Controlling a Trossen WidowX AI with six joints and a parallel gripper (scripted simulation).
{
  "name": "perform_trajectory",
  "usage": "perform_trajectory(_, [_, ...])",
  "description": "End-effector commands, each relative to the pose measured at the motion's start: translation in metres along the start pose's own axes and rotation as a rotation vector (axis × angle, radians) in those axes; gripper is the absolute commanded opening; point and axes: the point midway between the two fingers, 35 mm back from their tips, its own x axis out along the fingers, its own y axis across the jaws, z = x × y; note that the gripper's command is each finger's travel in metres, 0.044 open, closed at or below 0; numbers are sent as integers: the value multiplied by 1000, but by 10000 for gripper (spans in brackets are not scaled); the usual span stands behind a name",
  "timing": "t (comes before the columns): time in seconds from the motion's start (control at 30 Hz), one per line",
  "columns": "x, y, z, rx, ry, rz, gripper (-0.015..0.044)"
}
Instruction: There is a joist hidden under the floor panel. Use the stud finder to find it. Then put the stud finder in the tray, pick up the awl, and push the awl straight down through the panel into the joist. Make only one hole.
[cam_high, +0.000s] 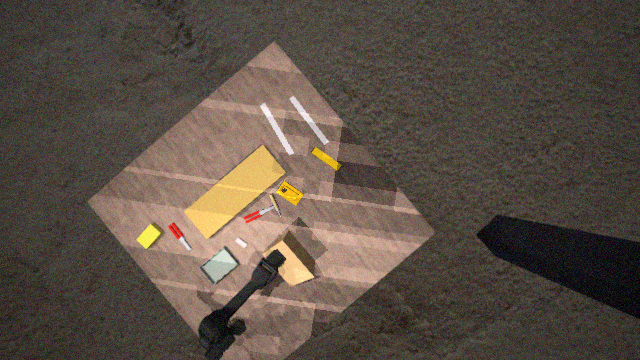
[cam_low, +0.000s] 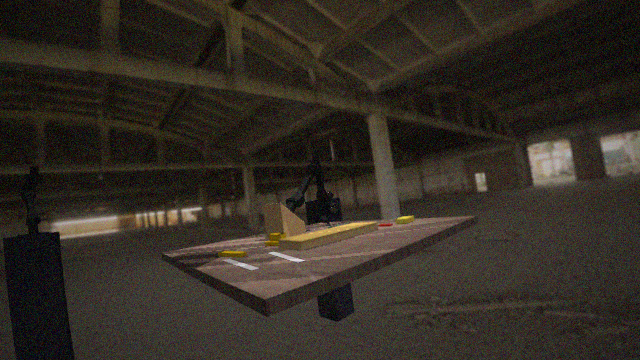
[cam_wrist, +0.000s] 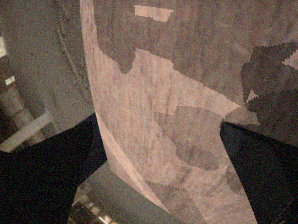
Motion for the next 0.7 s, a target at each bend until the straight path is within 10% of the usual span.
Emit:
perform_trajectory(0.0, [-7, 26, 66, -137, -163, 37, 440])
perform_trajectory(0.67, [-101, -5, 317, -597, -673, -330, 440])
